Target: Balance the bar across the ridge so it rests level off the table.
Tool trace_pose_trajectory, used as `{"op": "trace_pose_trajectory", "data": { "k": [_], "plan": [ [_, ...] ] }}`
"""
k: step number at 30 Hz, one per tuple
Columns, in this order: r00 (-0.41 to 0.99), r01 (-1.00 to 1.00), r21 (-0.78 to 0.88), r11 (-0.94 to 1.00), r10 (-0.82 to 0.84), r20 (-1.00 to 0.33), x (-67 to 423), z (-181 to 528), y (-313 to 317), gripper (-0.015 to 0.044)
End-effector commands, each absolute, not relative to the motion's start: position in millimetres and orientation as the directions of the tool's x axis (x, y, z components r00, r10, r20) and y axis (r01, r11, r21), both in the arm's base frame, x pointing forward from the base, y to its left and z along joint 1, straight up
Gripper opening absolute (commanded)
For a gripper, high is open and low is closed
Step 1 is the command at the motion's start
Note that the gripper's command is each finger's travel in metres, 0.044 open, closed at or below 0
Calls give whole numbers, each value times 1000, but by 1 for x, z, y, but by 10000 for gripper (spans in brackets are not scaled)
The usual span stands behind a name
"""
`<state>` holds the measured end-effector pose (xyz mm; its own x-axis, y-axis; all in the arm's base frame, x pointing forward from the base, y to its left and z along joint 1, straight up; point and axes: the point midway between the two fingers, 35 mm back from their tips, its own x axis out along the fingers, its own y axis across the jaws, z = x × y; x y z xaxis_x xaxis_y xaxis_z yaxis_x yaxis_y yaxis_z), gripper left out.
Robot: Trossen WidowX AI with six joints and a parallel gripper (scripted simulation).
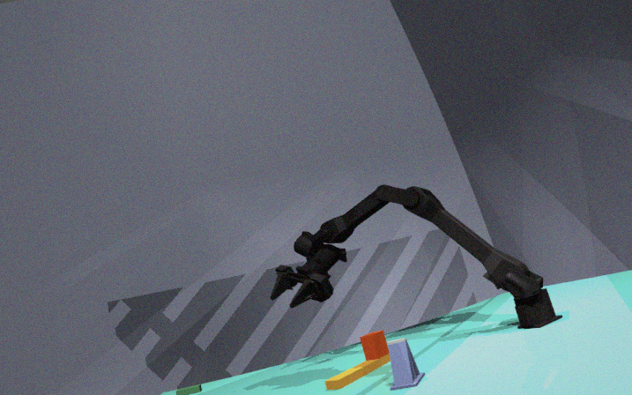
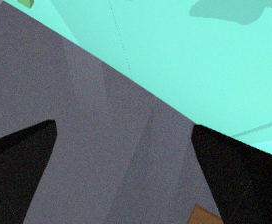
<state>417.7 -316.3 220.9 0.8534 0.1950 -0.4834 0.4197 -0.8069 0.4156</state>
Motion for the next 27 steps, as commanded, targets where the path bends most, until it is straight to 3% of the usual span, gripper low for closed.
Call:
{"op": "trace_pose_trajectory", "data": {
  "k": [1, 4, 27],
  "plan": [
    [853, 422, 419, -804, 195, -485, 418, 221, -316, 374],
    [842, 452, 460, -765, 194, -504, 419, 218, -311, 315],
    [702, 712, 675, -195, 186, -687, 421, 196, -262, 315]
  ]
}}
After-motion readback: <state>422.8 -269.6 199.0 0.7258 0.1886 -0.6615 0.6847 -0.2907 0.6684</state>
